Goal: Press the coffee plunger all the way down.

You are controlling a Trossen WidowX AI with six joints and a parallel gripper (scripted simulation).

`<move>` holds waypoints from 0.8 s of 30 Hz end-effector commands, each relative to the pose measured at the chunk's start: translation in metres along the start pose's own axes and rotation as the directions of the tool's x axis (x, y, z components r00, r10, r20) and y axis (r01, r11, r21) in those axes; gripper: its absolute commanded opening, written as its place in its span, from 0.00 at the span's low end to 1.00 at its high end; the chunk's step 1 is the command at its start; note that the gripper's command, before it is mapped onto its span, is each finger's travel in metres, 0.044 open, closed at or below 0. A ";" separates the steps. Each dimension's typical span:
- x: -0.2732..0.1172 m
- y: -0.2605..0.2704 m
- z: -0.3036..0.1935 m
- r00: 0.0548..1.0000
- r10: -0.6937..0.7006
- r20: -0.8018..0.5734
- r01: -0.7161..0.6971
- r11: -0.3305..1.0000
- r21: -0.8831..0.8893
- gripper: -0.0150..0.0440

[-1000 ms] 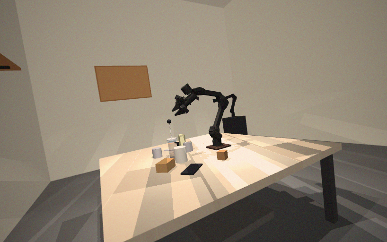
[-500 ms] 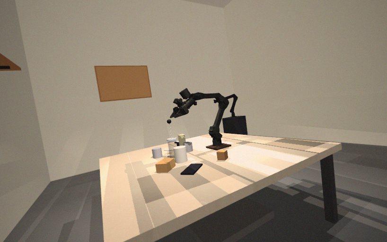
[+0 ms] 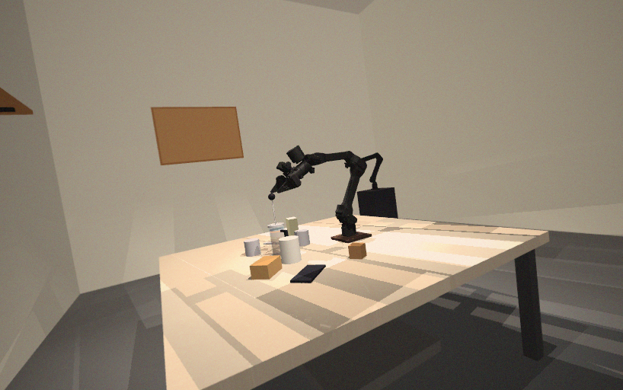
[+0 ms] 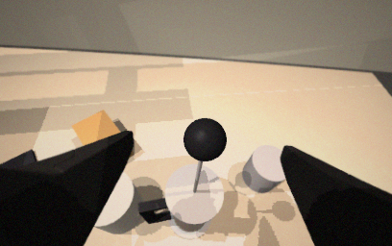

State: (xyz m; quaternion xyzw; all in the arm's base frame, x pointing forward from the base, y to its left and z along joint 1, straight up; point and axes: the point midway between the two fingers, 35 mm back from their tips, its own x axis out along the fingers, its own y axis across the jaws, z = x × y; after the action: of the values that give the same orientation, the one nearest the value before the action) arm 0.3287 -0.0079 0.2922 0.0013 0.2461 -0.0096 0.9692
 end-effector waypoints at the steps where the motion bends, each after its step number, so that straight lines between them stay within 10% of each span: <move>1: 0.007 0.001 -0.002 1.000 0.003 -0.006 -0.003 1.000 0.005 1.00; 14: 0.025 0.001 -0.003 1.000 0.003 -0.005 -0.003 1.000 0.005 1.00; 24: 0.025 0.001 -0.003 1.000 0.003 -0.005 -0.003 1.000 0.005 0.56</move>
State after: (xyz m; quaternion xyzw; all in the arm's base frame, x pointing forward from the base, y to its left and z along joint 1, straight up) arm 0.3494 -0.0082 0.2783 0.0013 0.2483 -0.0093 0.9686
